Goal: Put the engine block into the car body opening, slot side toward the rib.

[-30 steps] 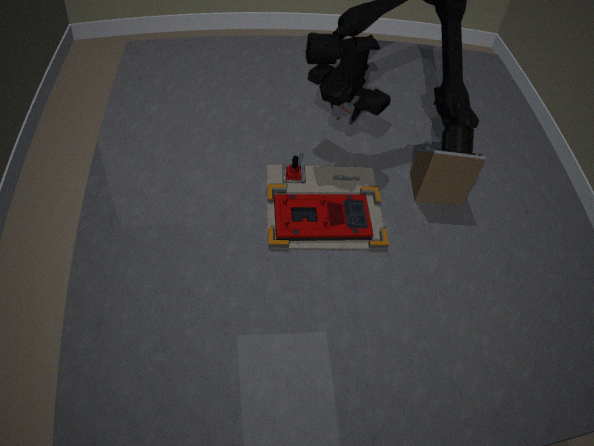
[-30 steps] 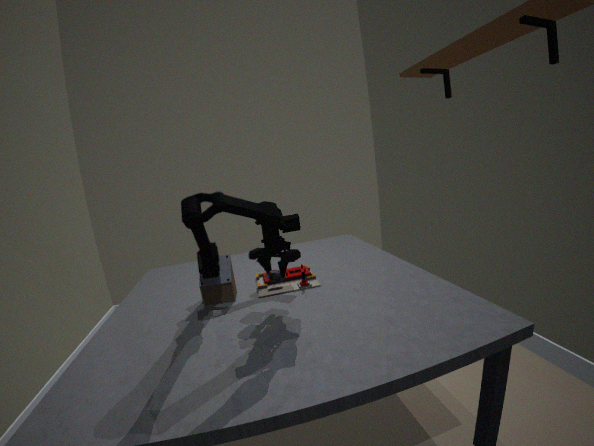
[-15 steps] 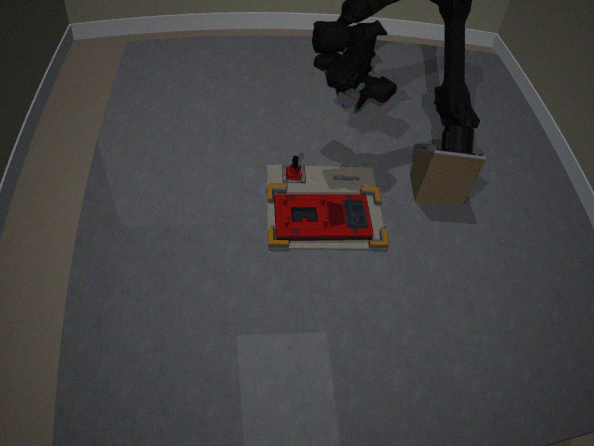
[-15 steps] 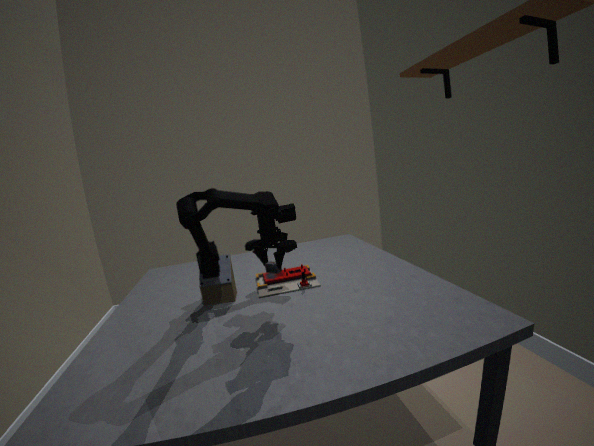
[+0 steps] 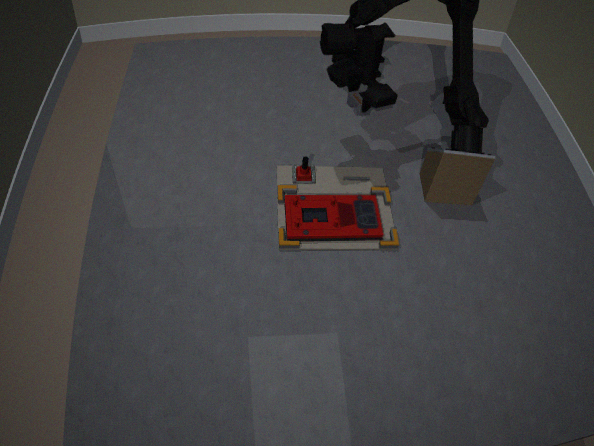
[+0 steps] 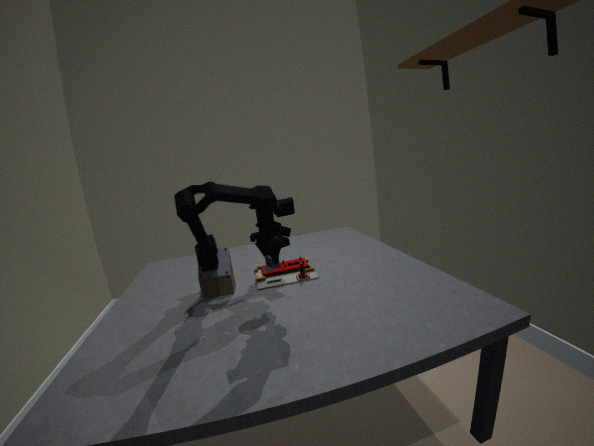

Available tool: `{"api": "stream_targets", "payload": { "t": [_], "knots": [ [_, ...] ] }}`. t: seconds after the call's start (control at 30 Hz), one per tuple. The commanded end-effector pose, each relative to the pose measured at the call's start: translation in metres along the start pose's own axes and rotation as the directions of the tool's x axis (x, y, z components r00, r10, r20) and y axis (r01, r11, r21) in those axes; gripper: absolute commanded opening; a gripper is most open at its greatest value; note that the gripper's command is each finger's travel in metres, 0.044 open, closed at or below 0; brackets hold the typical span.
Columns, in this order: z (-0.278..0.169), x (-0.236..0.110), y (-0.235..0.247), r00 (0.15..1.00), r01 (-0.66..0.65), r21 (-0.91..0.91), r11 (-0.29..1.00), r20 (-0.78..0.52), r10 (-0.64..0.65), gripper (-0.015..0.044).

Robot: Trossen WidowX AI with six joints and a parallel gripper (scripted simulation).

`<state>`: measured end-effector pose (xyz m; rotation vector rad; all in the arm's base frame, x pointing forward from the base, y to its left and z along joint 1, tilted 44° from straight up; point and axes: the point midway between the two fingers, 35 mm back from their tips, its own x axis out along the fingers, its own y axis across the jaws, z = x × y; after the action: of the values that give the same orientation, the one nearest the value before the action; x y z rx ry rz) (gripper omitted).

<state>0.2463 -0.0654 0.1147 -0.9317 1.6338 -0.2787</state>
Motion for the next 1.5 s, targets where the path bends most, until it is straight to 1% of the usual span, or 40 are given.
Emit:
{"api": "stream_targets", "payload": {
  "t": [0.0,0.3,0.63,0.87,1.07,1.27,1.47],
  "knots": [
    [-0.0001,0.0009,0.0004,1.0,-0.003,0.113,0.994,0.001,0.003,0.0],
    [0.0001,0.0022,0.0004,1.0,-0.003,0.414,0.91,0.001,0.003,0.0],
    [0.0002,0.0036,0.0004,1.0,-0.003,0.7,0.714,0.001,0.003,0.0],
    [0.0002,0.0046,0.0004,1.0,-0.002,0.852,0.523,0.001,0.003,0.0],
    [0.0003,0.0055,0.0004,1.0,-0.002,0.942,0.335,0.001,0.003,0.0],
    [0.0003,0.0064,0.0004,1.0,-0.001,0.991,0.132,0.001,0.003,0.0],
    [0.0004,0.0072,0.0004,1.0,0.0,0.997,-0.077,0.0,0.003,0.0]
  ]
}}
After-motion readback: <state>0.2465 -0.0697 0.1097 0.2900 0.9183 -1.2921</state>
